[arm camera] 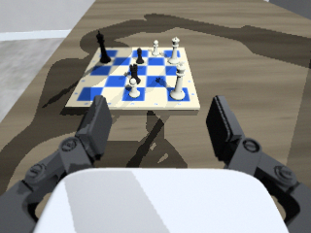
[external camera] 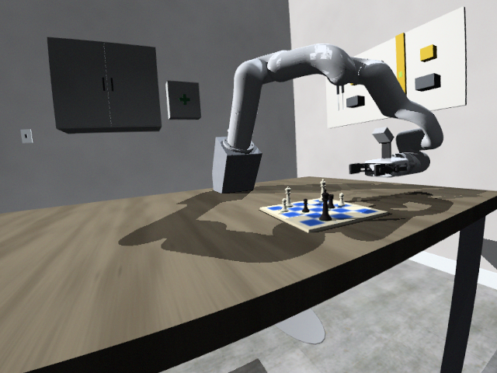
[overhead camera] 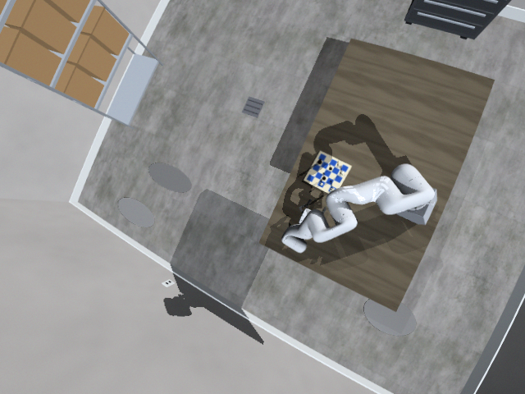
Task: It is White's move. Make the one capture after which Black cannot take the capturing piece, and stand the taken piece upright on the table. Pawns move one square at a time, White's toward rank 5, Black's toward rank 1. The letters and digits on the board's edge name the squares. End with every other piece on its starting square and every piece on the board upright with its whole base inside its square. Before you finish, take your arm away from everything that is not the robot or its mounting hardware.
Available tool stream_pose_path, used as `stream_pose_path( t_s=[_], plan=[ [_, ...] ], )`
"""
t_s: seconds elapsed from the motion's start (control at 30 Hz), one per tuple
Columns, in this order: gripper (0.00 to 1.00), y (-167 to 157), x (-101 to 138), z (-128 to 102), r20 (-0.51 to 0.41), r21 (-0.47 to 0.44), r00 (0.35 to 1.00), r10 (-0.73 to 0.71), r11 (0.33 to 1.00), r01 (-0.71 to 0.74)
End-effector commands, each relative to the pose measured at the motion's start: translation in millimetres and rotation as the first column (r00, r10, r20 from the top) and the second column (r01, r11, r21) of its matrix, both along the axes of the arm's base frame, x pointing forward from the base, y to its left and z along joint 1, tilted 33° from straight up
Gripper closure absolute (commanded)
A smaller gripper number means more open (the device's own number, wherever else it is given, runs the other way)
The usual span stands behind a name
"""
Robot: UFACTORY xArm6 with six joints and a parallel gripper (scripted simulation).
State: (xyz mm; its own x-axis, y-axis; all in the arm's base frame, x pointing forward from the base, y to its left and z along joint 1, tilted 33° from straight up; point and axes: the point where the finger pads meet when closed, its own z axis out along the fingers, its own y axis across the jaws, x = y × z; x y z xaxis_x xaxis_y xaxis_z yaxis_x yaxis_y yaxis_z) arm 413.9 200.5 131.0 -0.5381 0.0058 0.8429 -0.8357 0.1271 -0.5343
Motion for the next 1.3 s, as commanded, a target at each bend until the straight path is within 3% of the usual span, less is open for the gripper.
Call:
stream_pose_path(
  t_s=[0.0,0.27,0.7,0.83,0.93,1.1,1.13,1.23,1.27],
  plan=[
    [0.0,3.0,-22.8,37.0,0.004,0.005,1.0,0.005,1.0,-0.005],
    [0.0,4.0,-34.3,55.0,0.004,0.005,1.0,0.005,1.0,-0.005],
    [0.0,1.7,-31.8,52.8,0.025,0.026,1.0,-0.006,1.0,0.005],
    [0.0,-6.5,-30.5,54.9,0.108,0.113,0.993,-0.047,0.993,0.035],
    [0.0,-21.5,-30.8,56.4,0.209,0.232,0.972,-0.103,0.971,0.053],
    [0.0,-27.2,-30.6,57.3,0.251,0.282,0.959,-0.132,0.958,0.058],
    [0.0,-33.4,-30.4,58.3,0.293,0.336,0.942,-0.166,0.94,0.061],
    [0.0,-33.4,-30.4,58.3,0.293,0.336,0.942,-0.166,0.94,0.061],
    [0.0,-40.0,-30.2,59.4,0.334,0.392,0.92,-0.204,0.918,0.061]
  ],
)
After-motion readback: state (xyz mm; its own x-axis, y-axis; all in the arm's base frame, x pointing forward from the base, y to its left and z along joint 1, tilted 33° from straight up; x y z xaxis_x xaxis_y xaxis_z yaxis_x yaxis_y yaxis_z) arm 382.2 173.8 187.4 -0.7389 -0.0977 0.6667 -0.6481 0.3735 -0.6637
